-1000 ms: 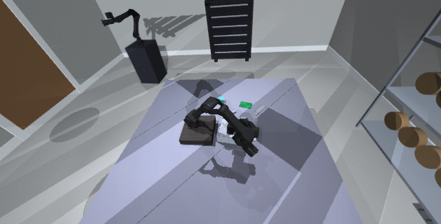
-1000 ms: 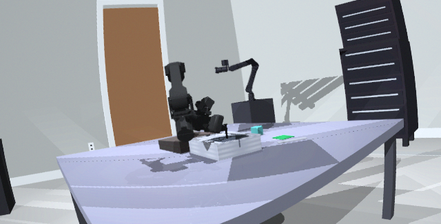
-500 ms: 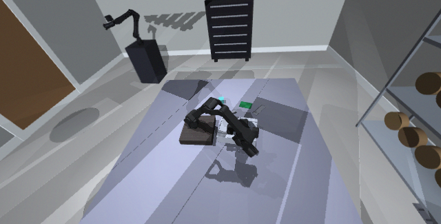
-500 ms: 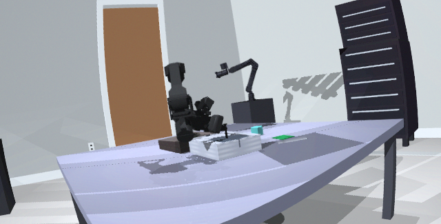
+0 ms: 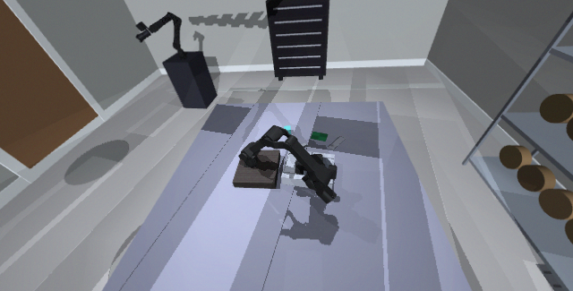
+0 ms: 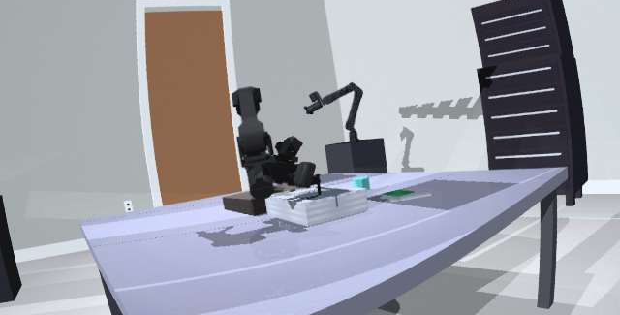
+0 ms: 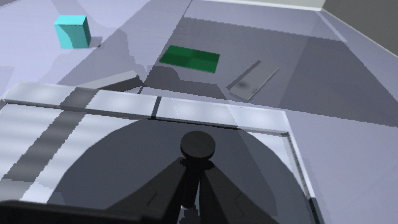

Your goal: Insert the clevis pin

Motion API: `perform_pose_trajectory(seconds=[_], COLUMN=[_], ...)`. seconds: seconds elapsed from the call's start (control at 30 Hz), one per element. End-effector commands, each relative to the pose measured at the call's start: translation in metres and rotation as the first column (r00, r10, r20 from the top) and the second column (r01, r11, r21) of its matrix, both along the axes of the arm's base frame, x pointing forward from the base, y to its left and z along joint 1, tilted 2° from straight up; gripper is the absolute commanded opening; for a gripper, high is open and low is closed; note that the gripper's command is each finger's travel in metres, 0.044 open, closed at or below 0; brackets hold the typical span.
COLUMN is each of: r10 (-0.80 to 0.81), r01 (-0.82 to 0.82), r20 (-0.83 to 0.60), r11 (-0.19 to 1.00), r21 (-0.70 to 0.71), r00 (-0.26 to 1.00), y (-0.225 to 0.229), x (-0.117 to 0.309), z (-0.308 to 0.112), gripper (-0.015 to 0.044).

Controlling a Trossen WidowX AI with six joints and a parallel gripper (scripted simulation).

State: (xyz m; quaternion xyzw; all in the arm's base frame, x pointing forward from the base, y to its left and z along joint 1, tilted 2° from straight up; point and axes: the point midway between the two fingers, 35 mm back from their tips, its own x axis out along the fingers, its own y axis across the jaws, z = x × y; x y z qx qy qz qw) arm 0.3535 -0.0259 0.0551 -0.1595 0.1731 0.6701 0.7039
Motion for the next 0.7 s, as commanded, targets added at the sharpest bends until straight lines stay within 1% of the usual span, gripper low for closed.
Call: perform_pose_trajectory(seconds=[0.0, 0.67], r10=[0.001, 0.002], r01=[-0.001, -0.002], r20=[0.001, 0.029], r11=[1.000, 1.000], r21=[-0.010, 0.002], r00=[1.000, 1.000], y=[0.0006, -0.0009], x=[-0.0011, -0.0029], z=[-0.0003, -0.0007], gripper=[0.0000, 0.0000])
